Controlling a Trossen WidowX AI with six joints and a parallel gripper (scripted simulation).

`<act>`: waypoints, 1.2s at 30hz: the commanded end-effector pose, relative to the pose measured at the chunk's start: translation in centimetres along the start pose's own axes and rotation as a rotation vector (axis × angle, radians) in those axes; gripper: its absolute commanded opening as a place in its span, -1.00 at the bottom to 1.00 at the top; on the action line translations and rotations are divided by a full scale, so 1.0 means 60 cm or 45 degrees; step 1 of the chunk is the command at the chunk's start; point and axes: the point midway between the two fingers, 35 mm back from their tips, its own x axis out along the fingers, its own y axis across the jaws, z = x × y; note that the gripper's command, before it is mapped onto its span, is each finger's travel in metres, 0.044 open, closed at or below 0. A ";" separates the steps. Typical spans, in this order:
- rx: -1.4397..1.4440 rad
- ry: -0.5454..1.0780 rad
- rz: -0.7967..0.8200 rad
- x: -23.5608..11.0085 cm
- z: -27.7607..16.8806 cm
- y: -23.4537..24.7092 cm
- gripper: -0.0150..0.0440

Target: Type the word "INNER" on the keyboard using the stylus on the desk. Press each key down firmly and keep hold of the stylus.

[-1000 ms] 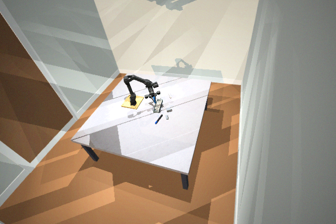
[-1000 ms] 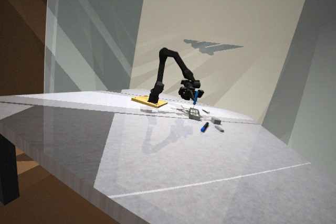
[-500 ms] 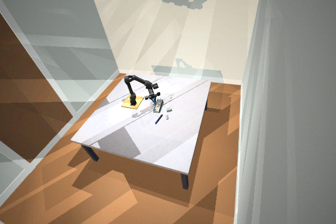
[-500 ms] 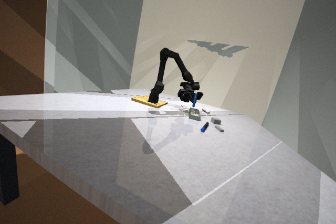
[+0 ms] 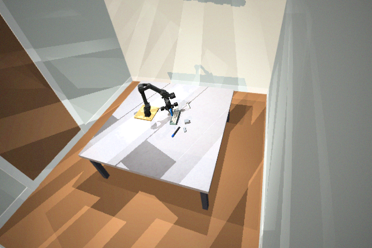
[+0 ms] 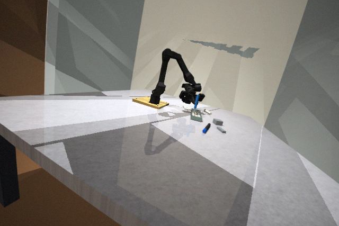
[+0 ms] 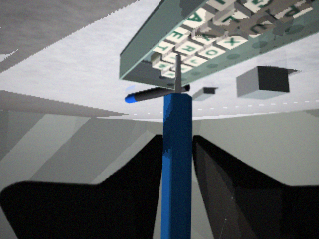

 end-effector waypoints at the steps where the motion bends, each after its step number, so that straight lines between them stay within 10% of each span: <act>1: -0.016 -0.003 0.008 0.003 0.007 0.003 -0.22; 36: -0.016 -0.003 0.008 0.008 0.015 0.004 -0.22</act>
